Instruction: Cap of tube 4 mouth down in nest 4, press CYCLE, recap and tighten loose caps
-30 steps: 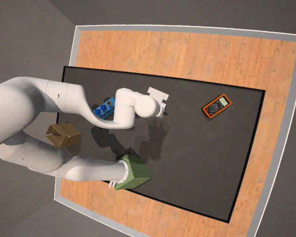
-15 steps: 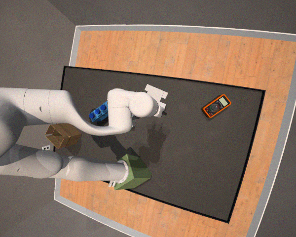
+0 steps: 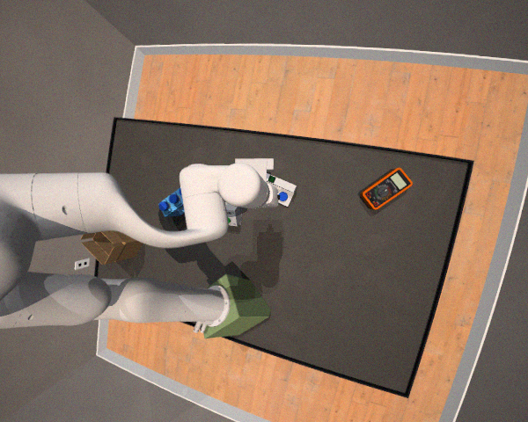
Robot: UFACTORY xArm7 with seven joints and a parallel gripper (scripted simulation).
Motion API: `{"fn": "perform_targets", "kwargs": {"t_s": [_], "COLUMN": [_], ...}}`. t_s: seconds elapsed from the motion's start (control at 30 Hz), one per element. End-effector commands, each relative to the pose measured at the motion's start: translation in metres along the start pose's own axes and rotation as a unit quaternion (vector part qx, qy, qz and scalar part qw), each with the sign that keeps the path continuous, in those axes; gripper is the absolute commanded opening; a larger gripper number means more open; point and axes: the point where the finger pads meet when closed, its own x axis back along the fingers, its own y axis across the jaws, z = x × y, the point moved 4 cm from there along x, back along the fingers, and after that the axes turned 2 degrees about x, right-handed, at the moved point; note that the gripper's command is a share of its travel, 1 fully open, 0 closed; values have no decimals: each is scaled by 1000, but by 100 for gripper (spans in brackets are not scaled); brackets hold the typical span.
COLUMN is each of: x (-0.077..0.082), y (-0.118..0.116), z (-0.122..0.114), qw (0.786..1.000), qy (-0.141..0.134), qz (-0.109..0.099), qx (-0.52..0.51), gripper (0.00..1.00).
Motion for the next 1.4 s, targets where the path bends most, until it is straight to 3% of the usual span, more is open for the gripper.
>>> {"fn": "perform_targets", "kwargs": {"t_s": [0.0, 0.13, 0.4, 0.63, 0.7, 0.77, 1.0, 1.2, 1.27, 1.37], "x": [-5, -8, -19, -28, -28, -33, -43, -52, -52, -58], "y": [-25, -33, -69, -96, -96, -111, -143, -172, -172, -193], "z": [-6, -7, -15, -21, -21, -24, -31, -40, -40, -46], "qw": [990, 984, 930, 867, 867, 824, 735, 733, 733, 733], "qy": [-13, -18, -46, -65, -65, -74, -91, -91, -91, -91], "qz": [6, 10, 29, 42, 42, 49, 60, 60, 60, 60], "qx": [138, 178, 363, 493, 493, 559, 669, 671, 671, 671], "gripper": [0, 0, 0, 0, 0, 0, 0, 0, 0, 0]}}
